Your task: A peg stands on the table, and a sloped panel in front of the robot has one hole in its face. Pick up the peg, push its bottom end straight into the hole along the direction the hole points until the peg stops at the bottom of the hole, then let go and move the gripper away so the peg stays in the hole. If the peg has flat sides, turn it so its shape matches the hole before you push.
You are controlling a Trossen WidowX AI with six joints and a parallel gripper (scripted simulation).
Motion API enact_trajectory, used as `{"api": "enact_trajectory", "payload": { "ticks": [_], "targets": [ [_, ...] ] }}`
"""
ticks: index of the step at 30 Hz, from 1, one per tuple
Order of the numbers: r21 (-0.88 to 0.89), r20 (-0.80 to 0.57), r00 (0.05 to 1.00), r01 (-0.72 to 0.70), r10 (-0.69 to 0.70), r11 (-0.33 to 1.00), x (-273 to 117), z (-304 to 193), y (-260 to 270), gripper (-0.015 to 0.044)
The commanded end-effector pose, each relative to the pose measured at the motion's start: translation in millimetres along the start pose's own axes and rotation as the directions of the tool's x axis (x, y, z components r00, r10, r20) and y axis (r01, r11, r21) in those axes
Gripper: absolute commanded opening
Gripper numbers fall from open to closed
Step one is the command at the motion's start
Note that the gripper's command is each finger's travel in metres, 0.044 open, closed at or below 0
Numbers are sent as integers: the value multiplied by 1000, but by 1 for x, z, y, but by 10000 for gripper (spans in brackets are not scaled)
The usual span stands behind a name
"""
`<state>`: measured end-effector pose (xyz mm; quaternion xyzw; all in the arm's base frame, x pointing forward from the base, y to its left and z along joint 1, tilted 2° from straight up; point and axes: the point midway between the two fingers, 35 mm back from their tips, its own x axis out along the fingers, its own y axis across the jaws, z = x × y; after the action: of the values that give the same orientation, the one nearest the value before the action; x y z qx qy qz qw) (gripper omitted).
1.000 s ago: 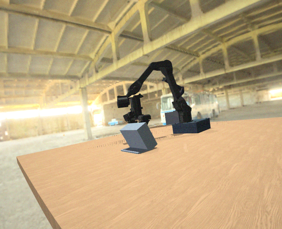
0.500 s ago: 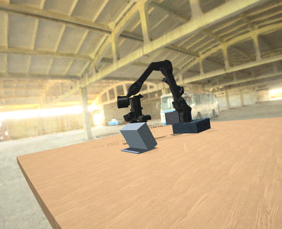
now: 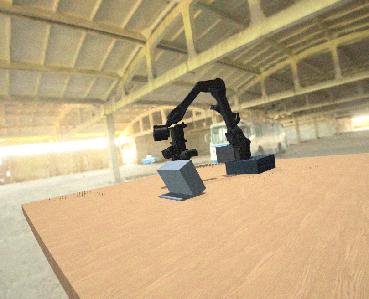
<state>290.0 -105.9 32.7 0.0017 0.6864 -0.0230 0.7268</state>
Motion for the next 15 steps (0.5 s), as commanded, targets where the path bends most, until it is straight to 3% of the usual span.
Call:
{"api": "enact_trajectory", "payload": {
  "ticks": [1, 15],
  "targets": [
    [1, 6, 1000, 2, -2, 1000, -8, 2, -1, 0],
    [3, 0, 1000, -3, 3, 1000, -68, 4, -2, 0]
  ]
}}
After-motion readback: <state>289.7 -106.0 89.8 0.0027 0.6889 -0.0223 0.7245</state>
